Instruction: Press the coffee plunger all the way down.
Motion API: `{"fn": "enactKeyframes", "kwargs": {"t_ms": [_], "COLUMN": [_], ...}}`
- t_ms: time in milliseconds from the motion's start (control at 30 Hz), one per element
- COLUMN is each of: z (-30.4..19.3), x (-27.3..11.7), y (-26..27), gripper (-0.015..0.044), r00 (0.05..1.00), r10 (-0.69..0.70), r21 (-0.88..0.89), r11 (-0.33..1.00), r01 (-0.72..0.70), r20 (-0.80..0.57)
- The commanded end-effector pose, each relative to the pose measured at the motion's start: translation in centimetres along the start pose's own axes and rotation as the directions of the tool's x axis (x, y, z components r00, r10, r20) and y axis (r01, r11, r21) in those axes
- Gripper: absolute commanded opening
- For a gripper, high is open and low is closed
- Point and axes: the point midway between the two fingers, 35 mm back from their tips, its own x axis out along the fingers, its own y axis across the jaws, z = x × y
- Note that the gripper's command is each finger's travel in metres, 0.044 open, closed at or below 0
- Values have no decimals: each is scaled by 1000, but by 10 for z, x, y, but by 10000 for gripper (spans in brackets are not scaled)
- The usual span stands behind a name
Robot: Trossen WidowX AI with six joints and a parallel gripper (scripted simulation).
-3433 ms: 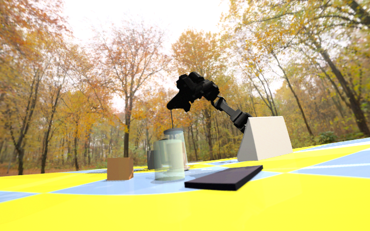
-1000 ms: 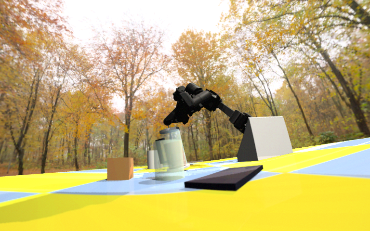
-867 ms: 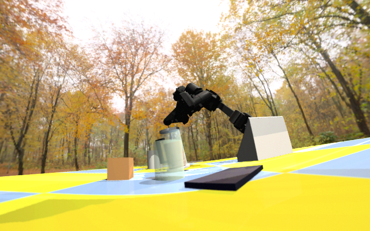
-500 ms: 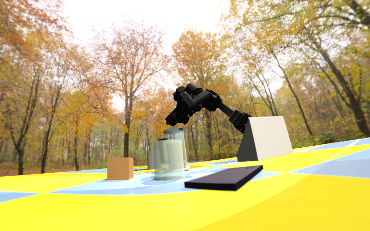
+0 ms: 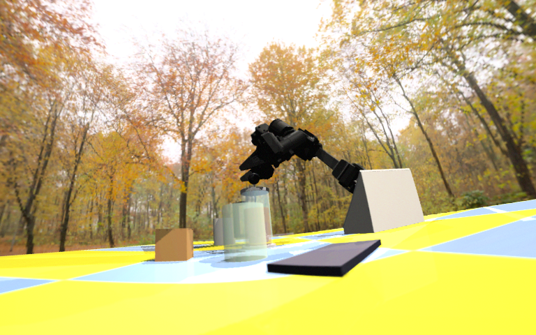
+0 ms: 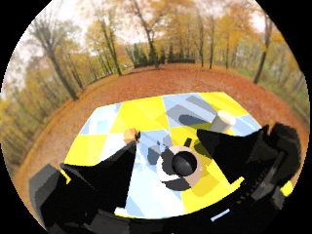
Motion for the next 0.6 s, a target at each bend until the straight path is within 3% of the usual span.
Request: {"fn": "enactKeyframes", "kwargs": {"t_ms": [0,233,567], "z": [15,51,51], "x": [-10,-59,-61], "y": [0,-12,-12], "gripper": [440,440,440], "r00": [1000,1000,1000], "r10": [4,-1,-2], "r21": [12,-7,-7], "r11": [1000,1000,1000], "r01": [-4,1,2], "r20": [4,-16,-16]}}
